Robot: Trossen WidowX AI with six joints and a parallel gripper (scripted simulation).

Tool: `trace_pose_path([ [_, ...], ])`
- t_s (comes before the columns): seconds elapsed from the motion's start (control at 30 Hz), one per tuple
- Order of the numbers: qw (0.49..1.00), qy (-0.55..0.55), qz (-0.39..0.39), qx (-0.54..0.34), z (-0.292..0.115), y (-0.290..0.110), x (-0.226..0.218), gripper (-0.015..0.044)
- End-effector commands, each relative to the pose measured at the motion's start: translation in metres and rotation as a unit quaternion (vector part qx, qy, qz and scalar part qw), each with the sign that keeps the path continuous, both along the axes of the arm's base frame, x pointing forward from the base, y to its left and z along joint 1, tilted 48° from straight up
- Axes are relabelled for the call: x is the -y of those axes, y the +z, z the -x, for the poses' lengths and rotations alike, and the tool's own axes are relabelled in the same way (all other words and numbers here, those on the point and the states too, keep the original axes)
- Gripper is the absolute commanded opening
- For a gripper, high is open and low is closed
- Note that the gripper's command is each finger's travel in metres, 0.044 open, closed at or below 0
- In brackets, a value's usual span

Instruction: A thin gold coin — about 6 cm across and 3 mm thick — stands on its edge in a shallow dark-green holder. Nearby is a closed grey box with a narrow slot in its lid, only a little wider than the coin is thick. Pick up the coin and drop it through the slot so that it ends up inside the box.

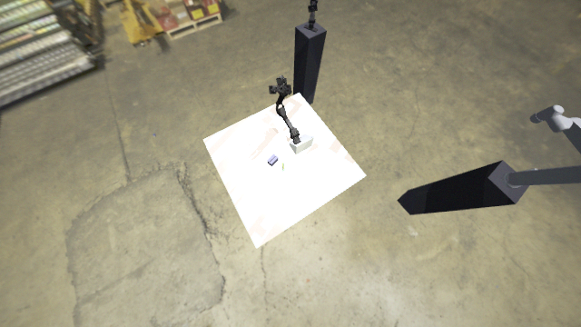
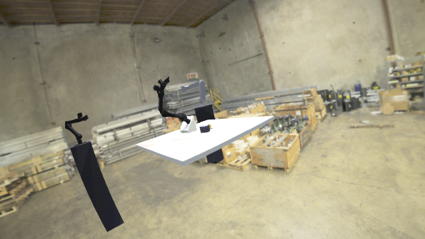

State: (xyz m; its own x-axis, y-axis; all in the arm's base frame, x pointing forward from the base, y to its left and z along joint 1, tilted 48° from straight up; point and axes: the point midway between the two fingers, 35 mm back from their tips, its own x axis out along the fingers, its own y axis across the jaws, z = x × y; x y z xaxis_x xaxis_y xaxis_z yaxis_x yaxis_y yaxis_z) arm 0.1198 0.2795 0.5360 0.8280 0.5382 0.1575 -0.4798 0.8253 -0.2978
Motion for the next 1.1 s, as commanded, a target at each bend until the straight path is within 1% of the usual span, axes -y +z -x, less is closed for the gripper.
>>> trace_pose_path([
  [0.0,0.996,-0.023,0.089,-0.011,-0.028,-0.053,-0.041,0.0161],
  [0.13,0.986,-0.049,0.155,-0.032,-0.060,-0.100,-0.060,0.0161],
  [0.27,0.976,-0.063,0.203,-0.051,-0.080,-0.135,-0.070,0.0161],
  [0.4,0.953,-0.083,0.277,-0.085,-0.111,-0.192,-0.077,0.0161],
  [0.53,0.926,-0.101,0.342,-0.126,-0.140,-0.248,-0.074,0.0161],
  [0.67,0.888,-0.120,0.408,-0.176,-0.165,-0.308,-0.060,0.0161],
  [0.8,0.840,-0.138,0.469,-0.234,-0.184,-0.368,-0.036,0.0161],
  [0.93,0.782,-0.155,0.526,-0.297,-0.195,-0.425,-0.003,0.0161],
  [1.07,0.711,-0.172,0.576,-0.364,-0.199,-0.478,0.038,0.0161],
])
